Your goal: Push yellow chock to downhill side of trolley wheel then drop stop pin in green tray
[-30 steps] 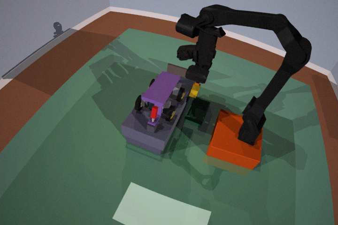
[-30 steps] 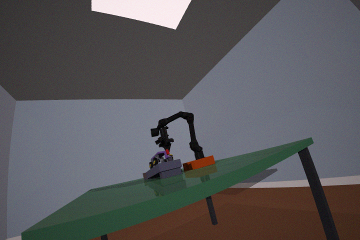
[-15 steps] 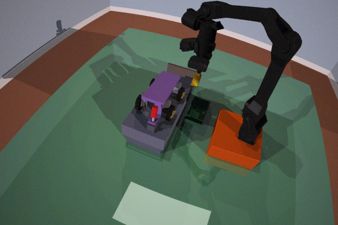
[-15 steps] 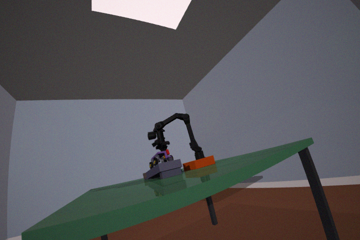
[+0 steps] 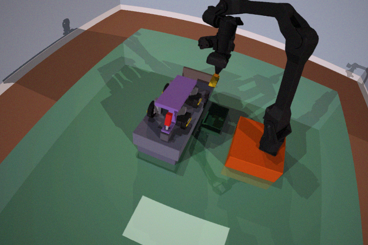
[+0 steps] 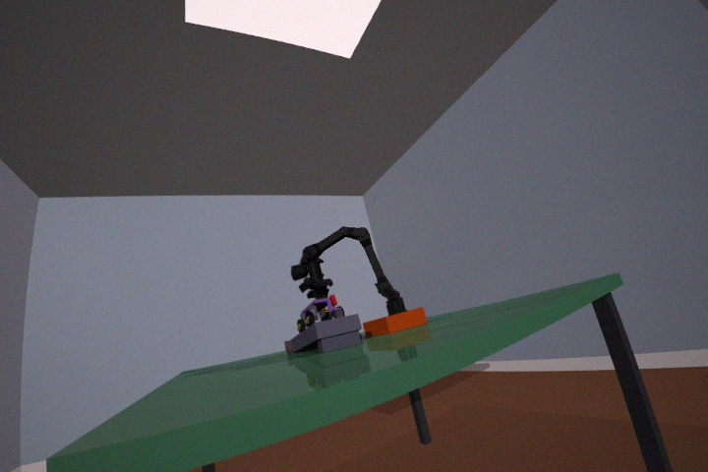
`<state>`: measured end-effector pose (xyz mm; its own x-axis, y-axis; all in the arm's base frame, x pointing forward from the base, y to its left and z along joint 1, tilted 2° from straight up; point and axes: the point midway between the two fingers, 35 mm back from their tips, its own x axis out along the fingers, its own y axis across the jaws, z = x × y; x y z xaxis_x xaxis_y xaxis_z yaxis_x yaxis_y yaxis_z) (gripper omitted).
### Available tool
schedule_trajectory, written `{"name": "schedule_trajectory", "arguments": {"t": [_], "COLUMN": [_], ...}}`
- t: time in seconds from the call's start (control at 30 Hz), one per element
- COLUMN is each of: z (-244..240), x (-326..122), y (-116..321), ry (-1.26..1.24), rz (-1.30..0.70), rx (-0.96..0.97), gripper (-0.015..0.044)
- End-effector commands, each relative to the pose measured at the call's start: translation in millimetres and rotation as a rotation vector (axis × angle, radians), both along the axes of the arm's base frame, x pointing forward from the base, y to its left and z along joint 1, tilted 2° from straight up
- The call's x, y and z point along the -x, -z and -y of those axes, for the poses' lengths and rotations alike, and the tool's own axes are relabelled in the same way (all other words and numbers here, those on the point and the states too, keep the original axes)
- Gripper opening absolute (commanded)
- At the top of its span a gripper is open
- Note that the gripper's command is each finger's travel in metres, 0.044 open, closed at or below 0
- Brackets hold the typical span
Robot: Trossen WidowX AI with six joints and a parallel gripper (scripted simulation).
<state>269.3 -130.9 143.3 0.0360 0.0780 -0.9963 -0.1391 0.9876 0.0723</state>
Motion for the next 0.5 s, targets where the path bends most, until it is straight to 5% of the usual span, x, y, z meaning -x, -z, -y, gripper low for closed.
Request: {"name": "schedule_trajectory", "arguments": {"t": [0.0, 0.47], "z": [0, -1], "x": [-4, -31], "y": [-1, 5], "ry": [-0.006, -0.006], "rz": [0.006, 0.008], "rx": [-0.013, -0.013], "gripper": [0.0000, 0.0000]}}
